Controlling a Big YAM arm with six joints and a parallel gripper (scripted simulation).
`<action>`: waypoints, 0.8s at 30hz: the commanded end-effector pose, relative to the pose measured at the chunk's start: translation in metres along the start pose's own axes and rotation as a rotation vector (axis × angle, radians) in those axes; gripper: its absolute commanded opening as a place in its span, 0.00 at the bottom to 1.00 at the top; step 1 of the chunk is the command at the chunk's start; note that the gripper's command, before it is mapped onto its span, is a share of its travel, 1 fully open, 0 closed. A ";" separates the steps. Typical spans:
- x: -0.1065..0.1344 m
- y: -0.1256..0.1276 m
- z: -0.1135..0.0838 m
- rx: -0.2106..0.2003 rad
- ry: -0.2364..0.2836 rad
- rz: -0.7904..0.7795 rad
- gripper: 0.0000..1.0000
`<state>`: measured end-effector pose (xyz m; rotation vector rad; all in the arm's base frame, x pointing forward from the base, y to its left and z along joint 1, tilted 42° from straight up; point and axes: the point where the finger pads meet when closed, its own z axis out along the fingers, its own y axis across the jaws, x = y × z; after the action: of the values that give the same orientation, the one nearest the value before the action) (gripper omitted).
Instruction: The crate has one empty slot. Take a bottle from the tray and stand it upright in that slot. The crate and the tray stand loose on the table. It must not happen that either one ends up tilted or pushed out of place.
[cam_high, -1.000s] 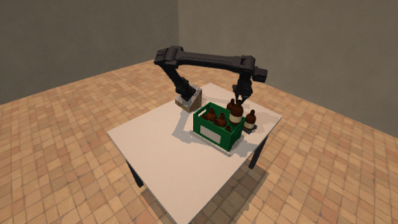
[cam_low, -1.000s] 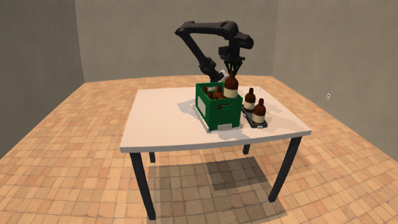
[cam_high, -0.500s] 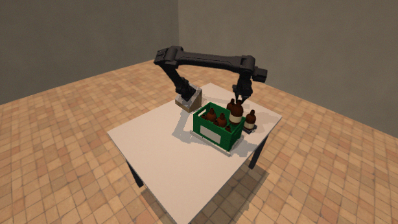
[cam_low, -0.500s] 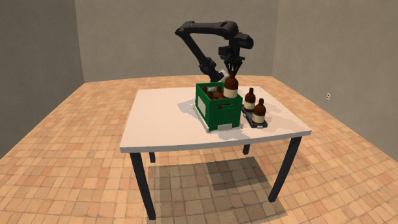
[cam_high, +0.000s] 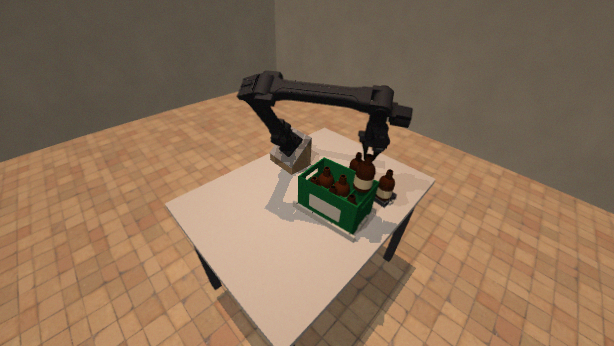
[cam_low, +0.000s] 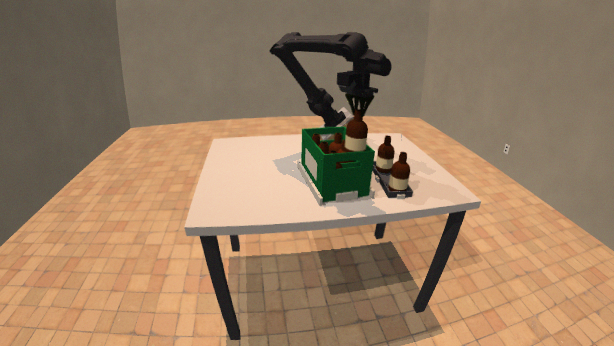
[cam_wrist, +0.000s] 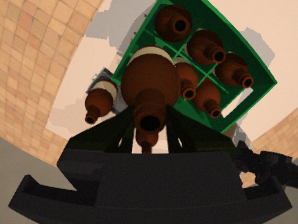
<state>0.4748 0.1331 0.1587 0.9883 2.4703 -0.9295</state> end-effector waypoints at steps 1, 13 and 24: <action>-0.007 -0.003 -0.007 -0.028 -0.005 0.013 0.00; -0.003 -0.001 -0.003 -0.024 -0.005 0.009 0.00; 0.000 0.002 -0.001 -0.021 -0.005 0.006 0.00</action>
<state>0.4743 0.1328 0.1555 0.9893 2.4691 -0.9264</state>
